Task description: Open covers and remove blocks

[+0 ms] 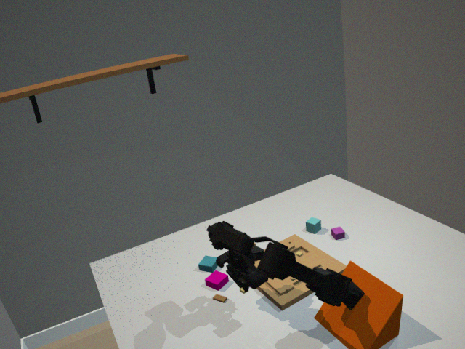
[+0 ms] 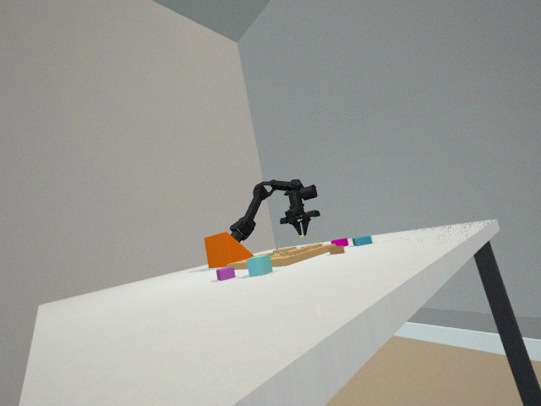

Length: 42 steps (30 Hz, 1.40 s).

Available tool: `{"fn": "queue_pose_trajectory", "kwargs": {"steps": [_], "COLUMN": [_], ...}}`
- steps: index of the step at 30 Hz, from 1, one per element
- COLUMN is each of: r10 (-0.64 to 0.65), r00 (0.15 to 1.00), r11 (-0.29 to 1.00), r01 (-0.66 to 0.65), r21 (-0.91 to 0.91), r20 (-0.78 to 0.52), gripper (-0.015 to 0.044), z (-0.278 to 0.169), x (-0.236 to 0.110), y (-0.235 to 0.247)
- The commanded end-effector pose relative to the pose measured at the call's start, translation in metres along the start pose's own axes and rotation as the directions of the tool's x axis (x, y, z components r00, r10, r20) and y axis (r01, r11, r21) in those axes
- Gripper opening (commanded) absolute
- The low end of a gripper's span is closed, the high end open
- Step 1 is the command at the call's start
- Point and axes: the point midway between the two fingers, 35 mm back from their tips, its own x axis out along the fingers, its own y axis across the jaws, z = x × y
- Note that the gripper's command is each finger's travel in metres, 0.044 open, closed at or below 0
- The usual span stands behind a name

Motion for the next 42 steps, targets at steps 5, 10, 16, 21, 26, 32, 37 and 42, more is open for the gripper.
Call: {"fn": "queue_pose_trajectory", "kwargs": {"steps": [5,10,16,21,26,32,37,42], "r10": [-0.008,-0.008,-0.007,-0.006,-0.006,-0.005,-0.004,0.001], "r00": [1.0,1.0,1.0,1.0,1.0,1.0,1.0,1.0], "r11": [1.0,1.0,1.0,1.0,1.0,1.0,1.0,1.0], "r01": [0.008,0.007,0.007,0.006,0.006,0.005,0.004,-0.001], "r21": [0.007,0.007,0.007,0.007,0.008,0.008,0.009,0.002], "r20": [0.003,0.003,0.001,-0.001,-0.004,-0.007,-0.01,-0.014], "gripper": [0.008,0.008,0.008,0.008,0.008,0.008,0.008,0.0106], "z": [0.001,0.001,0.0,-0.001,-0.001,-0.003,-0.003,-0.004], "x": [0.017,0.025,0.035,0.043,0.051,0.06,0.065,0.062], "y": [-0.002,-0.002,-0.003,-0.004,-0.005,-0.006,-0.008,-0.006]}}
